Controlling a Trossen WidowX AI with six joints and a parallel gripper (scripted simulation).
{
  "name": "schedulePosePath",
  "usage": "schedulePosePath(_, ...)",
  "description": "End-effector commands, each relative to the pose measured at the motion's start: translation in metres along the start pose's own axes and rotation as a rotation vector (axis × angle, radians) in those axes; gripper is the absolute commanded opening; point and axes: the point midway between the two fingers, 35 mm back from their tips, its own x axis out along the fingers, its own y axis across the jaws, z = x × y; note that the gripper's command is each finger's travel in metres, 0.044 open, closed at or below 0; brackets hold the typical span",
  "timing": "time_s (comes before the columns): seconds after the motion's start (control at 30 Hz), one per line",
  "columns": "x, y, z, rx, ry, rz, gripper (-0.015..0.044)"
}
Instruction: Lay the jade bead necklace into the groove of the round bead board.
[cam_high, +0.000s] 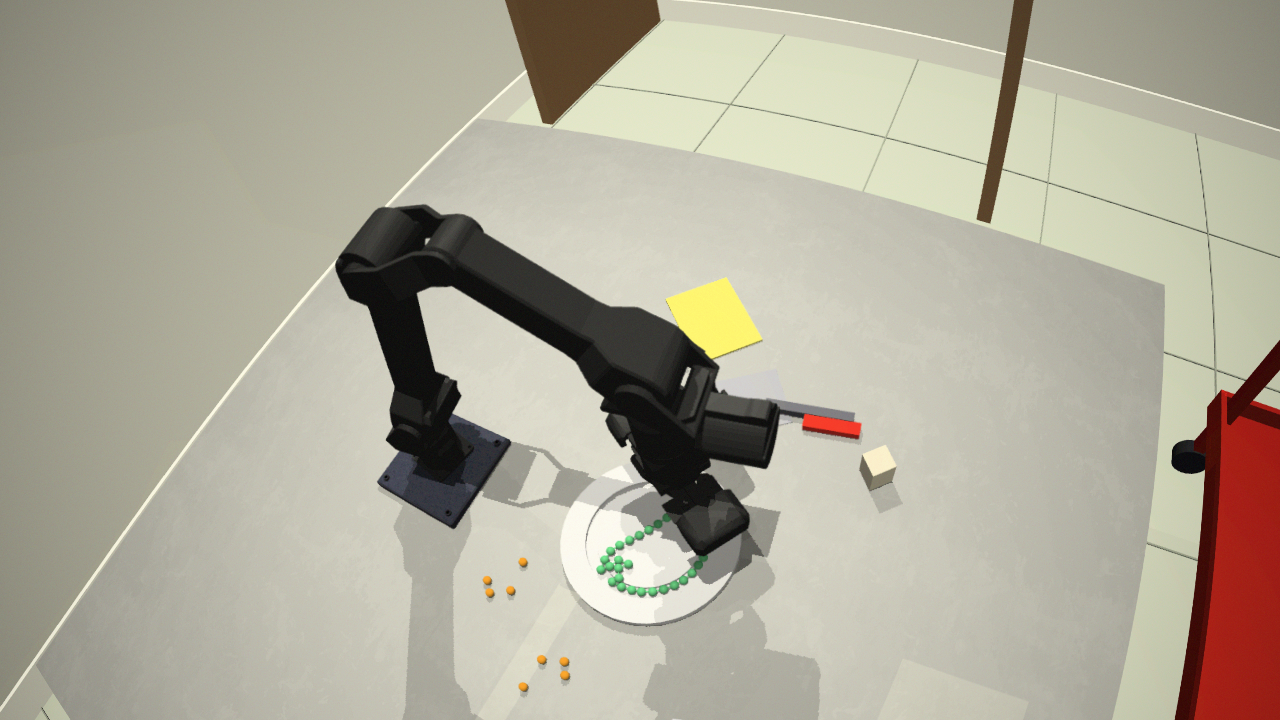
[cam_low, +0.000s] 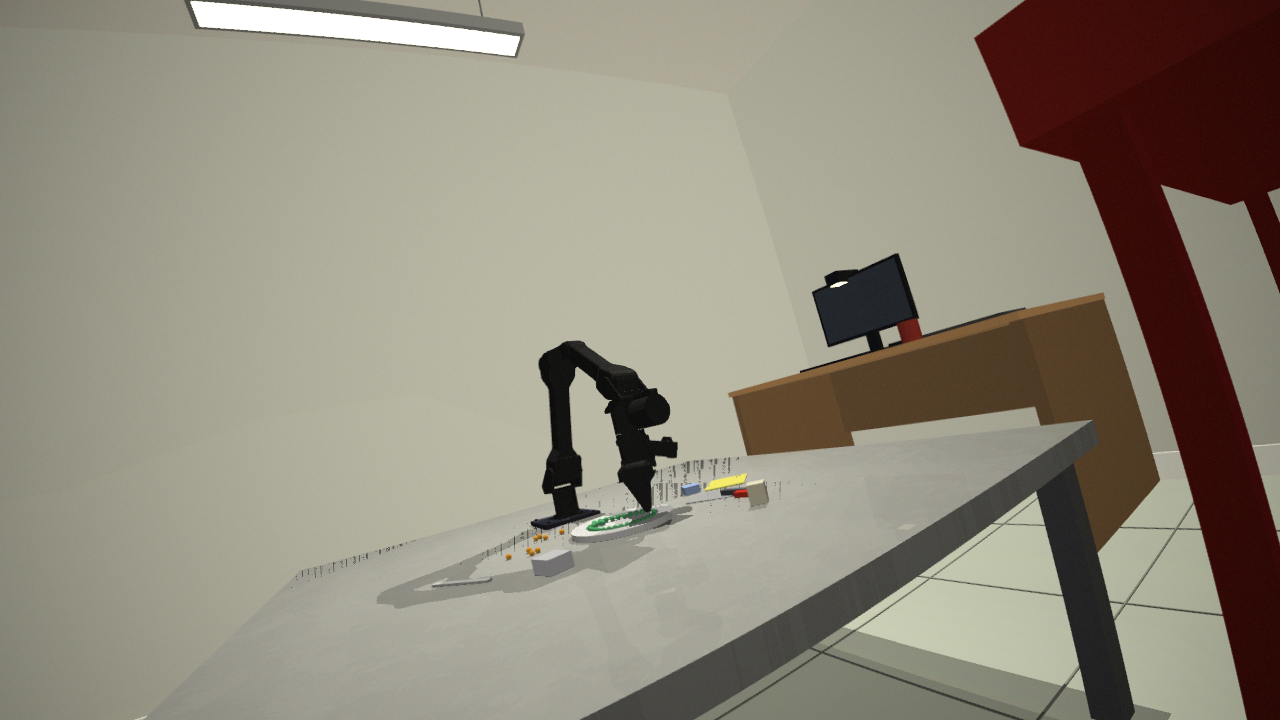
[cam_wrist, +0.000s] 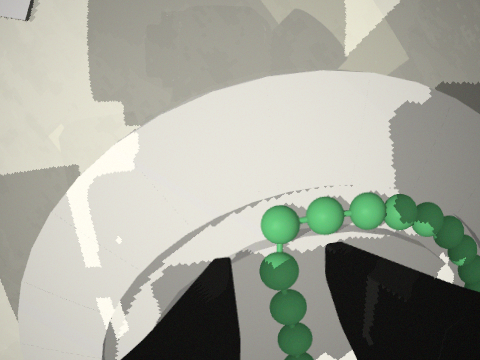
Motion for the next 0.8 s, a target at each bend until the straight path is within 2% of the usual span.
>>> schedulePosePath(0.0, -0.0004, -0.0001, 0.0001, 0.0, -0.001, -0.001, 0.0067)
schedulePosePath(0.1, -0.0004, -0.0001, 0.0001, 0.0, -0.001, -0.001, 0.0)
schedulePosePath(0.77, -0.0004, -0.0001, 0.0001, 0.0, -0.001, -0.001, 0.0)
